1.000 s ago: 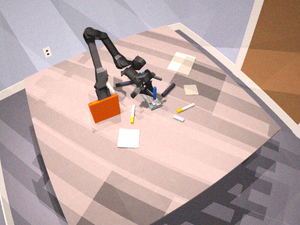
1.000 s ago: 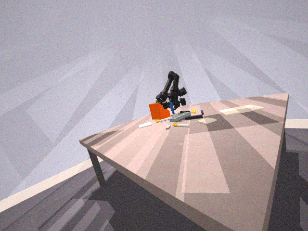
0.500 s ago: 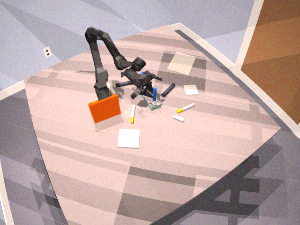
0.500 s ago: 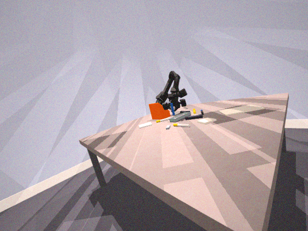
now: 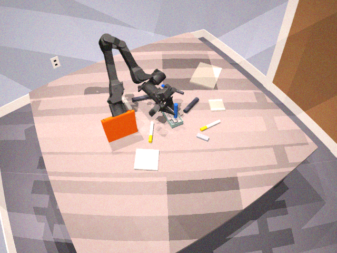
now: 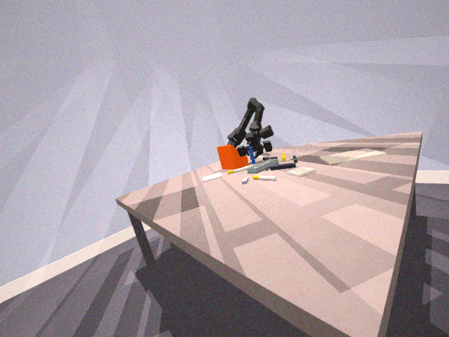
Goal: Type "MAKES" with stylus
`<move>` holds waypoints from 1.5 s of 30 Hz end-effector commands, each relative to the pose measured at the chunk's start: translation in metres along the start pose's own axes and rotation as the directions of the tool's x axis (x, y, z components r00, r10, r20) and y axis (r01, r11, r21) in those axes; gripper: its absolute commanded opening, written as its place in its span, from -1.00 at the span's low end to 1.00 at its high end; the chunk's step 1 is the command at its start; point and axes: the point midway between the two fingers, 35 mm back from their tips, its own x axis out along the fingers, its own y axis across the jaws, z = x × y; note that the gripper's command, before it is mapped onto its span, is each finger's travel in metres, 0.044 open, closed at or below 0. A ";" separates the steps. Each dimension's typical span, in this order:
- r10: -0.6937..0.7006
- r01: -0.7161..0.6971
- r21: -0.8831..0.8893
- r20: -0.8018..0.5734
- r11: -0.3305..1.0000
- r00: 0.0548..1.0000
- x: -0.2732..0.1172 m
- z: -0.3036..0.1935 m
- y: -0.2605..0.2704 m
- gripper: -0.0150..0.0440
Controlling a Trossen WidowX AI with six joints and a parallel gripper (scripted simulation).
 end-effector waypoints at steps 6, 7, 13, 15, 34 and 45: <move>-0.002 0.002 0.001 0.003 1.000 1.000 0.001 -0.001 -0.001 -0.22; -0.002 0.002 0.001 0.003 1.000 1.000 0.001 -0.001 -0.001 -0.22; -0.003 0.003 0.001 0.003 1.000 1.000 0.000 0.000 0.000 -0.22; -0.003 0.003 0.001 0.003 1.000 1.000 -0.002 0.003 0.000 -0.22; -0.003 0.003 0.006 0.011 1.000 1.000 -0.016 0.030 0.000 -0.32; -0.003 0.003 0.003 0.006 1.000 1.000 -0.034 0.022 0.000 -0.49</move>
